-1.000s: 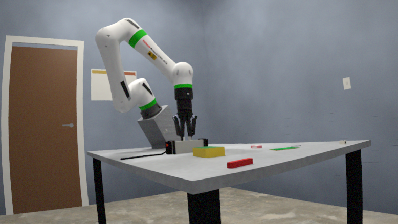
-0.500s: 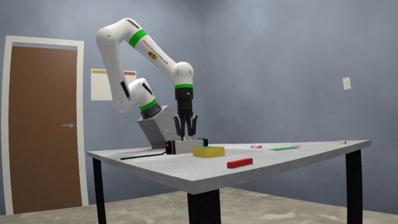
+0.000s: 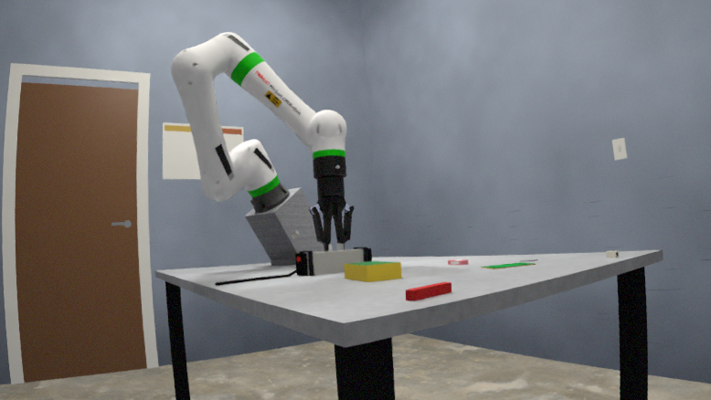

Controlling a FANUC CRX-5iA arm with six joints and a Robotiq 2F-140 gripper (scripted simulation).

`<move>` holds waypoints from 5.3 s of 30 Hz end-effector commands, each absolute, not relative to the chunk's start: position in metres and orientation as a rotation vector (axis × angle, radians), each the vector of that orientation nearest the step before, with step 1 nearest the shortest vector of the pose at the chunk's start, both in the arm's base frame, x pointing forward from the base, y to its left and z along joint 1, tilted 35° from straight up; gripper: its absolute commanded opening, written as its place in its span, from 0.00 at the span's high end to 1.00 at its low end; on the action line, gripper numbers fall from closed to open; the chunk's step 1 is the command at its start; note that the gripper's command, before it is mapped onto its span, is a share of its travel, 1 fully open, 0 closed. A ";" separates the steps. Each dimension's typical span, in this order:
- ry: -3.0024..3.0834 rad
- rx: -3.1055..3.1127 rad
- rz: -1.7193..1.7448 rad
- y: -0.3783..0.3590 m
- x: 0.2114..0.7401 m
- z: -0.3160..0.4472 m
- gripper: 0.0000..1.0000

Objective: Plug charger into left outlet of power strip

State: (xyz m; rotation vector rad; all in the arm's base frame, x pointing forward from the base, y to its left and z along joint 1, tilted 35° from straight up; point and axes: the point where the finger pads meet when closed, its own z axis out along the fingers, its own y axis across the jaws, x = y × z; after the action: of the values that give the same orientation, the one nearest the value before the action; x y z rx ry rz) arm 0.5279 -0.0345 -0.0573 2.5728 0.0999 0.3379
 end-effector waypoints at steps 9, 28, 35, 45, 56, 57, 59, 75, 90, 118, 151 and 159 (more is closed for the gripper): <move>0.101 2.573 0.341 -0.033 0.532 -0.056 0.90; 0.101 2.573 0.341 -0.033 0.536 -0.055 0.90; 0.101 2.573 0.341 -0.032 0.537 -0.055 0.90; 0.101 2.573 0.341 -0.032 0.538 -0.054 0.90; 0.101 2.573 0.341 -0.032 0.538 -0.054 0.90; 0.101 2.573 0.341 -0.032 0.538 -0.054 0.90; 0.101 2.573 0.341 -0.032 0.538 -0.054 0.90; 0.101 2.573 0.341 -0.032 0.538 -0.054 0.90; 0.101 2.573 0.341 -0.032 0.538 -0.054 0.90; 0.101 2.573 0.341 -0.032 0.538 -0.054 0.62; 0.101 2.573 0.341 -0.032 0.538 -0.054 0.62; 0.101 2.573 0.341 -0.031 0.538 -0.052 0.62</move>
State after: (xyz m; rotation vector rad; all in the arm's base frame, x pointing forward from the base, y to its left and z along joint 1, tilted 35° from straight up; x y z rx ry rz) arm 0.5375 -0.0321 -0.0535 2.5727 0.1003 0.3388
